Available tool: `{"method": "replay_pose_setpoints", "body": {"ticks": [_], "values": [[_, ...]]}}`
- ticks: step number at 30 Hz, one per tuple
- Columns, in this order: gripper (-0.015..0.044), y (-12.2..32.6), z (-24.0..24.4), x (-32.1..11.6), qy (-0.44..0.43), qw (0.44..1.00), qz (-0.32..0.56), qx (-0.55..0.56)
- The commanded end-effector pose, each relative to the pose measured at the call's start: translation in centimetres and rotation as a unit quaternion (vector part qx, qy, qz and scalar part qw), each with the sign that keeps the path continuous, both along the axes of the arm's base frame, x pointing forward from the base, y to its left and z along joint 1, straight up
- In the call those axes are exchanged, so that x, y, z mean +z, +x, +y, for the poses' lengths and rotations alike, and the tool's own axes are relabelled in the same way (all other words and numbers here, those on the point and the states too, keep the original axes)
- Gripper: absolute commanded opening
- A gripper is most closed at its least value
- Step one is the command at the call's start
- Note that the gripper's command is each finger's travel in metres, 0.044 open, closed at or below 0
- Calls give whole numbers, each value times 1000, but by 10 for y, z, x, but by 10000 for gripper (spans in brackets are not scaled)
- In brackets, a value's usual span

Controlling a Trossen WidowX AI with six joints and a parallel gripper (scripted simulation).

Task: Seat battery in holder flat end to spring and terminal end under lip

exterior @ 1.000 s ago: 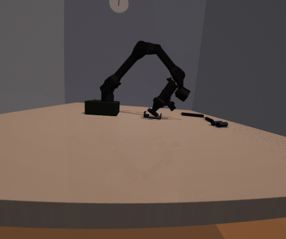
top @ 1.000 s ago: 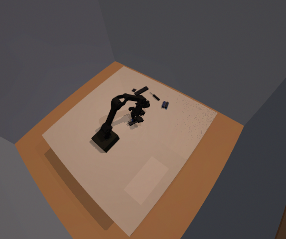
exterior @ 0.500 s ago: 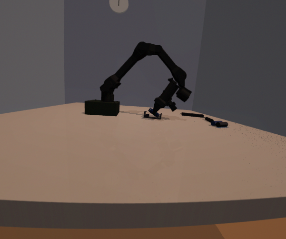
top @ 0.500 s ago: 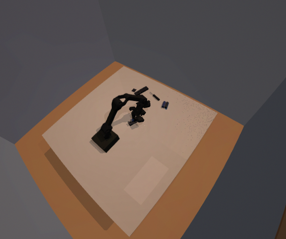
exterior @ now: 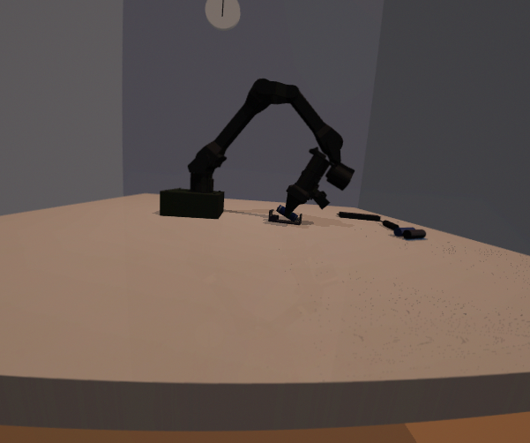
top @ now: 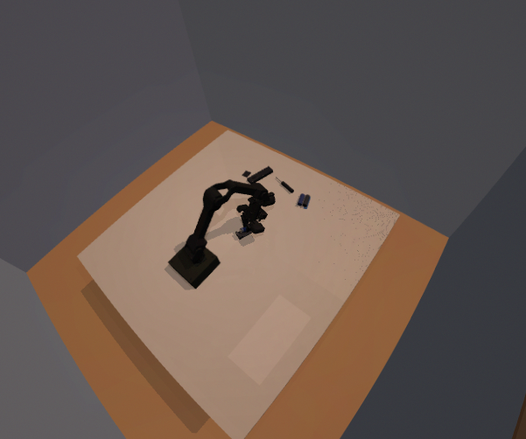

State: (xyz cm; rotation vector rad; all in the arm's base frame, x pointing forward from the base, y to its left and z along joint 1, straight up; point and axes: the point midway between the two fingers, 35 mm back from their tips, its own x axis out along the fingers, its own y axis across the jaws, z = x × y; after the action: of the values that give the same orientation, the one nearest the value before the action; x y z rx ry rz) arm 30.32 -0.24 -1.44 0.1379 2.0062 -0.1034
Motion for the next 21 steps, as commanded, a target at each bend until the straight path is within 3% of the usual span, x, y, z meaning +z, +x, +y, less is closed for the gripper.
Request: {"method": "replay_pose_setpoints", "body": {"ticks": [1,21], "values": [[85,4,-1,-2,-5,1000,-19,0],[85,1,0,-5,-13,998,-68,0]]}}
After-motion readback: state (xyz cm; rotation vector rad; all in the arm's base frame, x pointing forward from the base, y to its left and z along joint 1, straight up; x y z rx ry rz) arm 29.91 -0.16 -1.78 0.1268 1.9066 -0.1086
